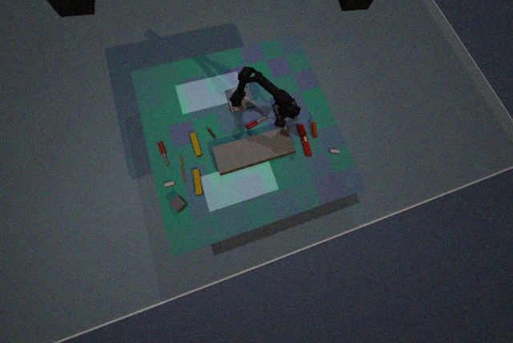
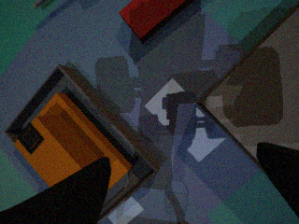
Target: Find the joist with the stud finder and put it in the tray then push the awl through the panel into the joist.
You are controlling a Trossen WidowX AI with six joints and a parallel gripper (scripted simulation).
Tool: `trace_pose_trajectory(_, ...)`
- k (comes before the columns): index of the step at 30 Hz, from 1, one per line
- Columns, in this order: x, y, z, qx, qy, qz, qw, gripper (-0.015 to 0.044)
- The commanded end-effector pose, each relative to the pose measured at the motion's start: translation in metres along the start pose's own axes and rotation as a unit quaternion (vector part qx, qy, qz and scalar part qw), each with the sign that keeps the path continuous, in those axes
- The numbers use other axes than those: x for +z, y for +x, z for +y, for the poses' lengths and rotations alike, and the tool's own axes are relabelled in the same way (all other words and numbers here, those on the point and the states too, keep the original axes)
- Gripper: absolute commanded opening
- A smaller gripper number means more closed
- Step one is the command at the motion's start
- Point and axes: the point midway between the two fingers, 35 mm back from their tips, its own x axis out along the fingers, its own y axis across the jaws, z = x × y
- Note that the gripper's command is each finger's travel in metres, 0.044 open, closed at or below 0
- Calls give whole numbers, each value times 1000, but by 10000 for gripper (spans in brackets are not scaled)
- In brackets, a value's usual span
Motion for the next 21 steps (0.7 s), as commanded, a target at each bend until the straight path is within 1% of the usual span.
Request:
trace_pose_trajectory(1,-24,-5,-68,-27,200,4,979,440)
trace_pose_trajectory(3,-38,-9,-97,-39,292,1,956,440)
trace_pose_trajectory(6,-63,-16,-137,-55,425,-4,904,440)
trace_pose_trajectory(10,-105,-26,-184,-73,589,-14,805,440)
trace_pose_trajectory(15,-167,-40,-228,-89,764,-31,639,440)
trace_pose_trajectory(21,-251,-57,-259,-99,913,-54,392,440)
